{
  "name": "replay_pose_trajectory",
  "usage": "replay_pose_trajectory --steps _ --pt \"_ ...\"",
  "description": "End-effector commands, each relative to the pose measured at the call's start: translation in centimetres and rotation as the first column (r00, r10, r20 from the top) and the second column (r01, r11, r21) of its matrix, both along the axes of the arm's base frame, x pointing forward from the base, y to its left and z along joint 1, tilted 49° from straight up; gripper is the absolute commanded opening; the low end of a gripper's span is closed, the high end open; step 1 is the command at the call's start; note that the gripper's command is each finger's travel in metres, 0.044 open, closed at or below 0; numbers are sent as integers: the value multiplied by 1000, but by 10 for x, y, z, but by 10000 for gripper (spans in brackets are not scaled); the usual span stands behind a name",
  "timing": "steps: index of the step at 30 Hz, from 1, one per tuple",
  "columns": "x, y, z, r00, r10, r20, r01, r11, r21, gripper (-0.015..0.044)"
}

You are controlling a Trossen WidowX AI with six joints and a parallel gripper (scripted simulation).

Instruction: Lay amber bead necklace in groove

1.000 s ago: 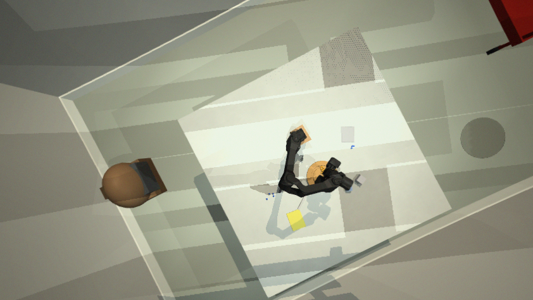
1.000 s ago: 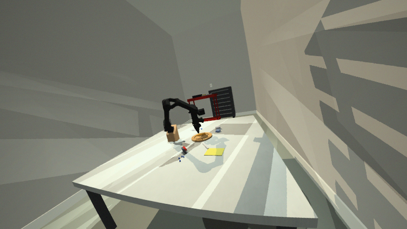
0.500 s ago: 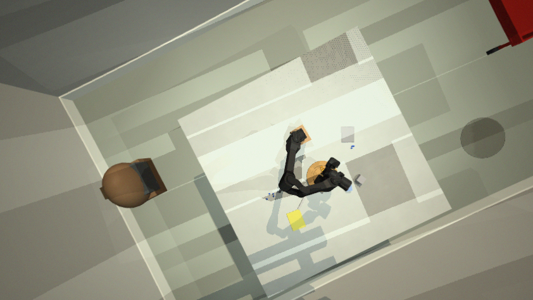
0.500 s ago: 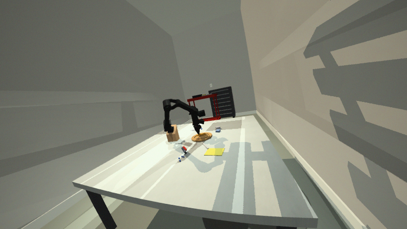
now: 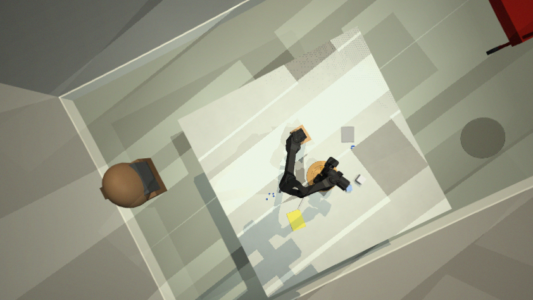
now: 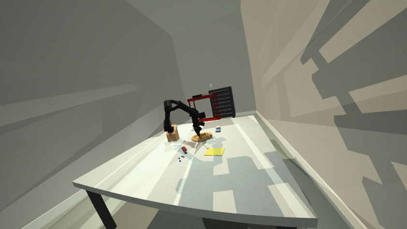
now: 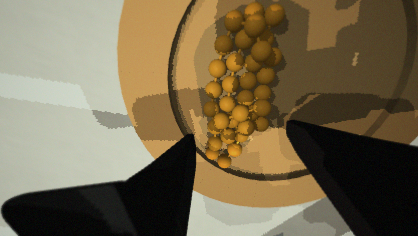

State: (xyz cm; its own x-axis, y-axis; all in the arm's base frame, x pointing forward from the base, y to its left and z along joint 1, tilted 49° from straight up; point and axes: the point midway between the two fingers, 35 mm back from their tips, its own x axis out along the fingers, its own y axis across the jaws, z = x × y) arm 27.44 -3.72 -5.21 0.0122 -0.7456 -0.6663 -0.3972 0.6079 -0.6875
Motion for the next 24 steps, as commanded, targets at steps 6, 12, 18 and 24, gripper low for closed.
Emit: replay_pose_trajectory --steps 6,12,18,24 --pt "0 0 0 1000 0 1 0 1000 0 74" --pt "0 0 0 1000 0 1 0 1000 0 0" --pt "0 0 0 1000 0 1 0 1000 0 0" --pt "0 0 0 1000 0 1 0 1000 0 0"
